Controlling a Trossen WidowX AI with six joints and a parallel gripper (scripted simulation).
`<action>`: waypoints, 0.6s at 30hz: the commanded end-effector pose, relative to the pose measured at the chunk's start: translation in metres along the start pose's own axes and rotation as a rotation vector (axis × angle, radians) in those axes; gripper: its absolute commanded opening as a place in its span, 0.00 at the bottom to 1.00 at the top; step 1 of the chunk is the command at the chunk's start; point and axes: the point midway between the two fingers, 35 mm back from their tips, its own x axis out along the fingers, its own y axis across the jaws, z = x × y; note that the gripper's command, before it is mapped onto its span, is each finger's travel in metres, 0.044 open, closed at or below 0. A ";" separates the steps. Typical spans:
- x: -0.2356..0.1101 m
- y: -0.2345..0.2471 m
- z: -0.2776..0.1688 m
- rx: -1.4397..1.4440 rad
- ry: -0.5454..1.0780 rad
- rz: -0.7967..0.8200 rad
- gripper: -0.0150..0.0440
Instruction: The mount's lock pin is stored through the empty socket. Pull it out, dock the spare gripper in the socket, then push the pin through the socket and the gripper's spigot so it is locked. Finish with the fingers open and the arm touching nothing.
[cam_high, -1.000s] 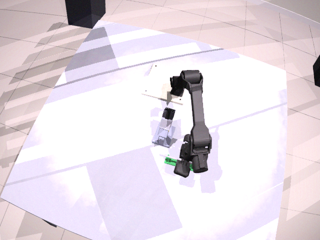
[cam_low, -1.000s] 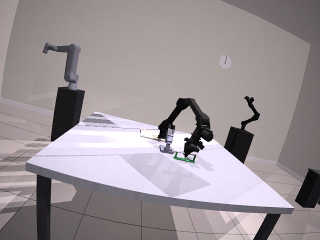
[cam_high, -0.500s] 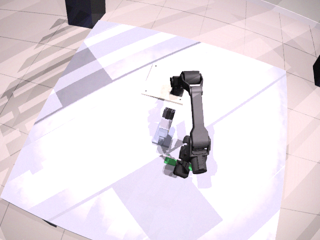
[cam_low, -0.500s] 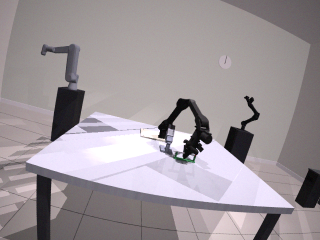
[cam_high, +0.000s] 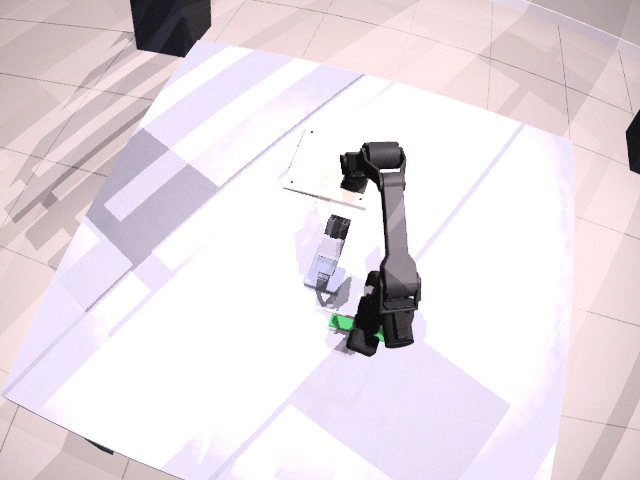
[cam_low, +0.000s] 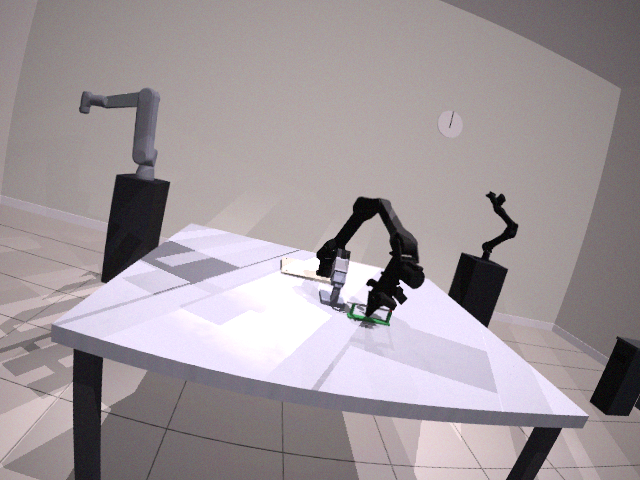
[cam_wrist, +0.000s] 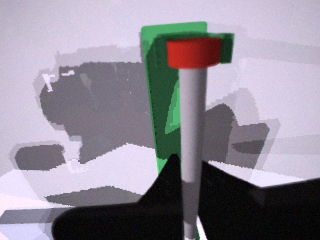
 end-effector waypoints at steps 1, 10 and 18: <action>-0.007 -0.001 -0.002 -0.005 0.002 -0.004 0.25; -0.030 -0.002 -0.008 -0.005 0.002 -0.004 0.25; -0.050 -0.002 -0.013 -0.005 0.002 -0.004 0.25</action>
